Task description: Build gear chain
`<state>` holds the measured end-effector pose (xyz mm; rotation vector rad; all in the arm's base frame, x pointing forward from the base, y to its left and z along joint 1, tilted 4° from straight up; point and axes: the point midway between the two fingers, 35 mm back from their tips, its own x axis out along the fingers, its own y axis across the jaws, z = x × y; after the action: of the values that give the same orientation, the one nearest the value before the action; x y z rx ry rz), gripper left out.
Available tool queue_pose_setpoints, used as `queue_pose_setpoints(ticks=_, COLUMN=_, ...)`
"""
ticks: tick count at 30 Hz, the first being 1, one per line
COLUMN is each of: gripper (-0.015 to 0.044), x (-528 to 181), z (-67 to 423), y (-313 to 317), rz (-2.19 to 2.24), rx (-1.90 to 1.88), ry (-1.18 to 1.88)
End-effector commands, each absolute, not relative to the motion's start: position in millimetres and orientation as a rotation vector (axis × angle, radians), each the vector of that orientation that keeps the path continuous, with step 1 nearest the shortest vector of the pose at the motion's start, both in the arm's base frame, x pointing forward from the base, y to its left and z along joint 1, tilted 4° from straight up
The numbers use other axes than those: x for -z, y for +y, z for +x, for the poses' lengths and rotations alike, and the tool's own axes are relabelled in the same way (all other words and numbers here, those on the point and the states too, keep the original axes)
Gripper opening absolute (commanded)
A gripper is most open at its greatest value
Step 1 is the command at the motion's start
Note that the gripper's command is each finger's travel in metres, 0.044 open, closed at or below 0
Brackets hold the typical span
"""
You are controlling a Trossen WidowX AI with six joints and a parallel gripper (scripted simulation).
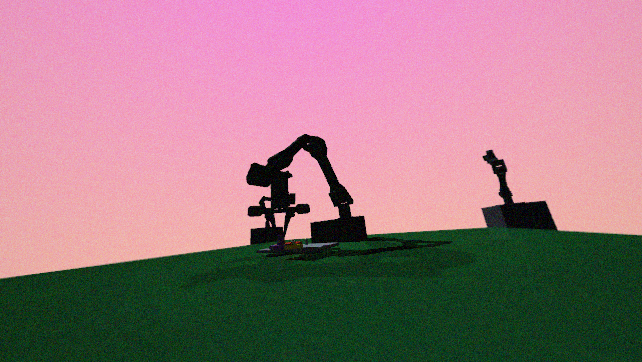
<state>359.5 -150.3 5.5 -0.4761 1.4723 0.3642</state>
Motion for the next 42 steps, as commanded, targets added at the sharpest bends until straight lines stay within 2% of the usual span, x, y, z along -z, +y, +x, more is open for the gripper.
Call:
queue_pose_setpoints(ticks=1, gripper=0.0026, x=-4.6, z=359.8, y=-150.7, rz=-0.484, rx=-0.373, ry=1.470)
queue_pose_setpoints(ticks=5, gripper=0.0131, x=-6.1, z=359.7, y=-150.4, rz=-0.447, rx=-0.338, ry=1.476)
queue_pose_setpoints(ticks=6, gripper=0.0140, x=-6.8, z=359.7, y=-150.3, rz=-0.431, rx=-0.323, ry=1.478)
queue_pose_setpoints(ticks=18, gripper=0.0140, x=-54.1, z=356.7, y=-147.4, rz=-0.363, rx=-0.259, ry=1.486)
queue_pose_setpoints(ticks=23, gripper=0.0271, x=-95.1, z=351.1, y=-144.5, rz=-0.374, rx=-0.265, ry=1.481)
queue_pose_setpoints(ticks=29, gripper=0.0429, x=-97.9, z=350.6, y=-144.3, rz=-0.374, rx=-0.265, ry=1.482)
queue_pose_setpoints(ticks=30, gripper=0.0440, x=-97.9, z=350.6, y=-144.3, rz=-0.374, rx=-0.265, ry=1.482)
queue_pose_setpoints(ticks=42, gripper=0.0440, x=-97.9, z=350.6, y=-144.3, rz=-0.374, rx=-0.265, ry=1.482)
